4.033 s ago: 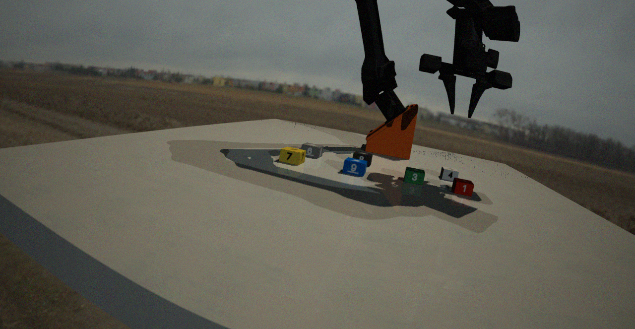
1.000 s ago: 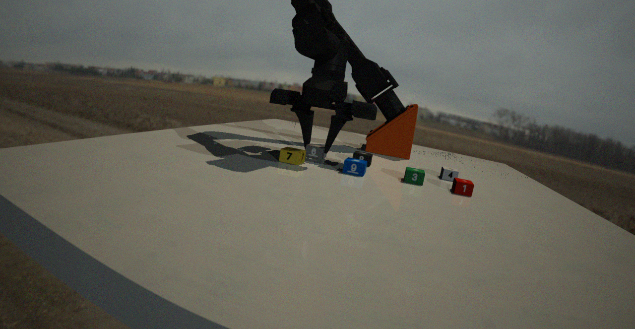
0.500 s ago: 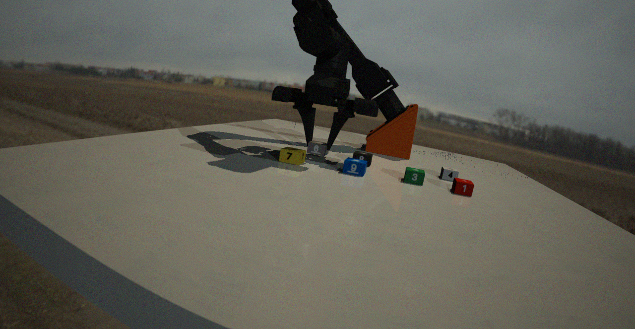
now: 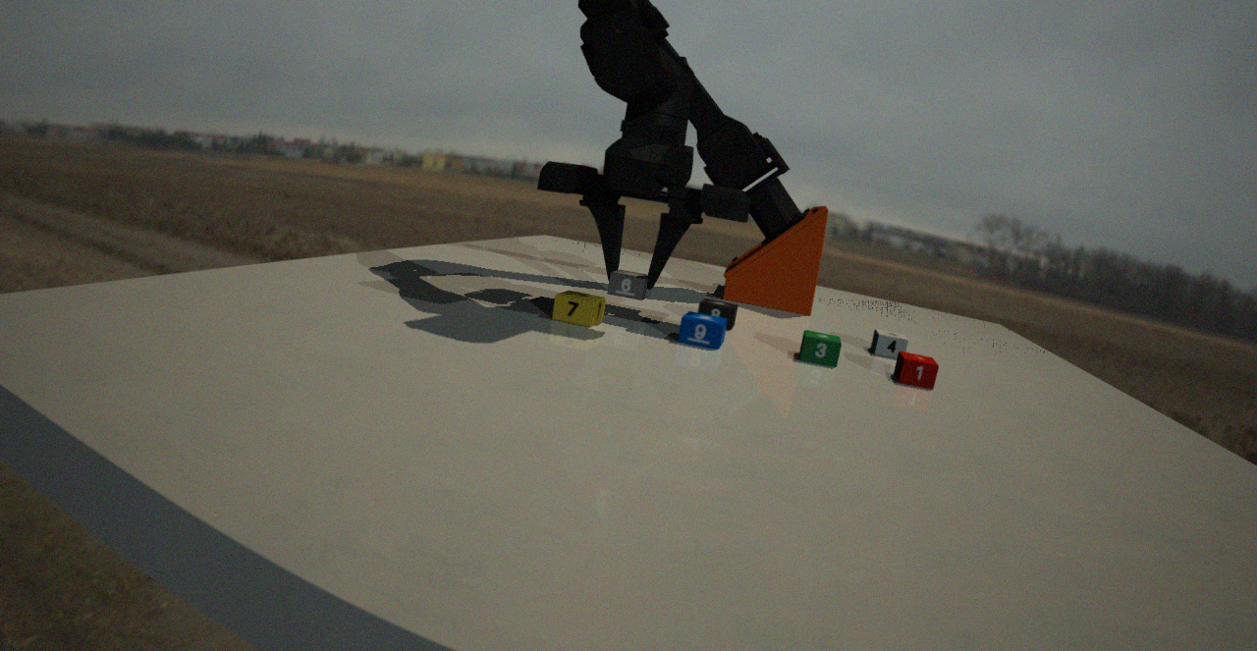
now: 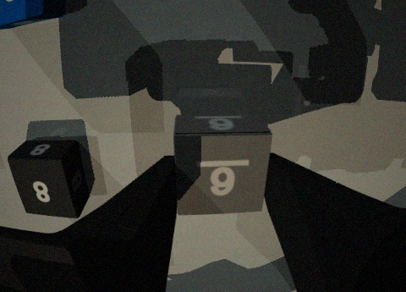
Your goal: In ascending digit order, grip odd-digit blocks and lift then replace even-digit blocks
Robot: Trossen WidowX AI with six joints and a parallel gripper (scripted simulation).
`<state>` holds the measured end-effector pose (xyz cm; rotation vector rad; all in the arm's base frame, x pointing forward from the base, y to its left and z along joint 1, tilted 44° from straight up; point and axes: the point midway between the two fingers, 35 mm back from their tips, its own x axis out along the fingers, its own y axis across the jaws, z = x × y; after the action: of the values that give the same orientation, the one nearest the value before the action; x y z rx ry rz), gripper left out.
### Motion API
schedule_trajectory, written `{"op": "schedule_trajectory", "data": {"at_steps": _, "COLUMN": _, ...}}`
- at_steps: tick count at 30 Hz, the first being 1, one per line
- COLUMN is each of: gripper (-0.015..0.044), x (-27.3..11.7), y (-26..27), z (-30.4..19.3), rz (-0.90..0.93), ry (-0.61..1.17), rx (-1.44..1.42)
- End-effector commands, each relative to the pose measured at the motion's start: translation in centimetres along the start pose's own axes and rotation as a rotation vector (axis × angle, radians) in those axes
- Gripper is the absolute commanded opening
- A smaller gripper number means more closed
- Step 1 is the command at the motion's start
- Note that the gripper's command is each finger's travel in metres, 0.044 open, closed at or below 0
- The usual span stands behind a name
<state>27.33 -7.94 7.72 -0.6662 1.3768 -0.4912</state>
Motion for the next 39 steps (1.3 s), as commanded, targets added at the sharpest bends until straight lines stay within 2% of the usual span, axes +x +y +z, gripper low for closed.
{"op": "schedule_trajectory", "data": {"at_steps": 1, "gripper": 0.0120, "x": 0.0, "y": -0.1, "z": 0.0, "rz": -0.003, "ry": 0.000, "rx": 0.007}}
{"op": "schedule_trajectory", "data": {"at_steps": 24, "gripper": 0.0120, "x": 1.5, "y": -0.1, "z": 0.0, "rz": -0.003, "ry": 0.000, "rx": 0.007}}
{"op": "schedule_trajectory", "data": {"at_steps": 34, "gripper": 0.0383, "x": 1.5, "y": -0.1, "z": 0.0, "rz": -0.003, "ry": 0.000, "rx": 0.007}}
{"op": "schedule_trajectory", "data": {"at_steps": 35, "gripper": 0.0400, "x": 1.5, "y": -0.1, "z": 0.0, "rz": -0.003, "ry": 0.000, "rx": 0.007}}
{"op": "schedule_trajectory", "data": {"at_steps": 39, "gripper": 0.0400, "x": 1.3, "y": -0.1, "z": 0.0, "rz": -0.003, "ry": 0.000, "rx": 0.007}}
